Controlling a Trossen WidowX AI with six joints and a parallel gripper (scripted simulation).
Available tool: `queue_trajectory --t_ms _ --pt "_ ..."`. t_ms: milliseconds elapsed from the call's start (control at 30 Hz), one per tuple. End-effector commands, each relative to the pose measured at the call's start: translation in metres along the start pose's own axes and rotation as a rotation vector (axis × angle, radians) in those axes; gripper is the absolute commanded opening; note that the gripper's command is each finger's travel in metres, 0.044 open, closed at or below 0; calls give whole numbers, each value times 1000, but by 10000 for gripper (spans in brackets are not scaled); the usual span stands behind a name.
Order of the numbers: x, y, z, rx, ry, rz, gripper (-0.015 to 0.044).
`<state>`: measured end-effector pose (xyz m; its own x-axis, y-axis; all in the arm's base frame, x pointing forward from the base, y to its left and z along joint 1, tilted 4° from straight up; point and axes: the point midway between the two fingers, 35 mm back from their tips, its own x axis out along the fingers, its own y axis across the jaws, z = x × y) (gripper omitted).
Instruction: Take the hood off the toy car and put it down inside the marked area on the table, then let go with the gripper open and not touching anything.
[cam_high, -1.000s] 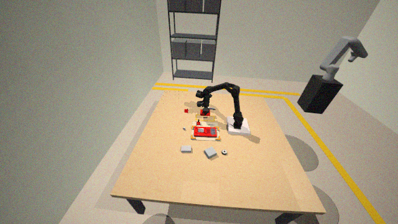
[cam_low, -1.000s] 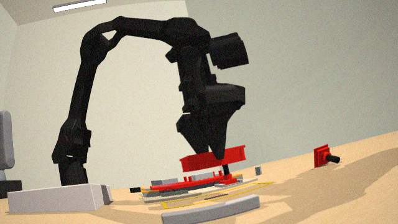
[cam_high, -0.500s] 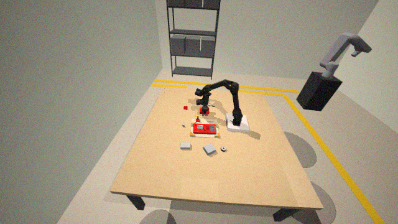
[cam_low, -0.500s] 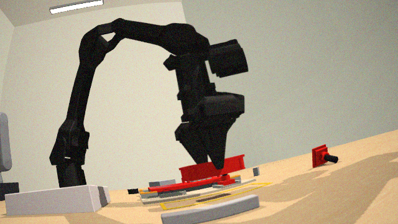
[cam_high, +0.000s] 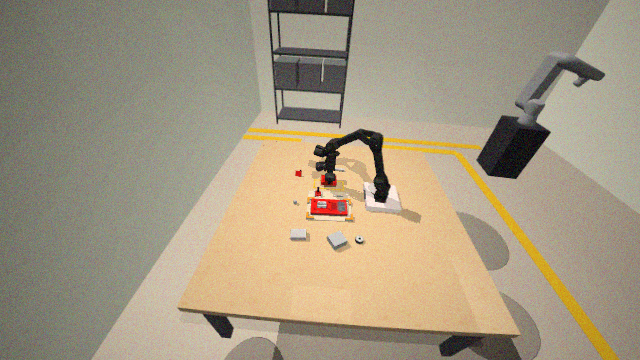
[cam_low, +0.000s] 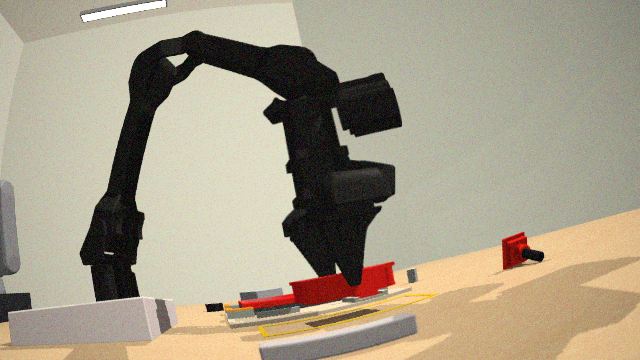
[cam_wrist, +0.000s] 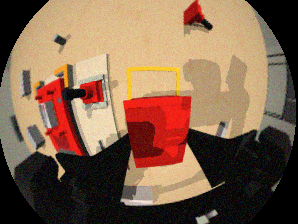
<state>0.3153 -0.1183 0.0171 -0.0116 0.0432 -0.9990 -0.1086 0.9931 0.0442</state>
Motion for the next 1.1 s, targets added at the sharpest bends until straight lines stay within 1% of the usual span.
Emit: queue_trajectory --t_ms 0,1067 --pt "5 1 -2 -1 6 1 0" --pt "18 1 -2 -1 6 1 0"
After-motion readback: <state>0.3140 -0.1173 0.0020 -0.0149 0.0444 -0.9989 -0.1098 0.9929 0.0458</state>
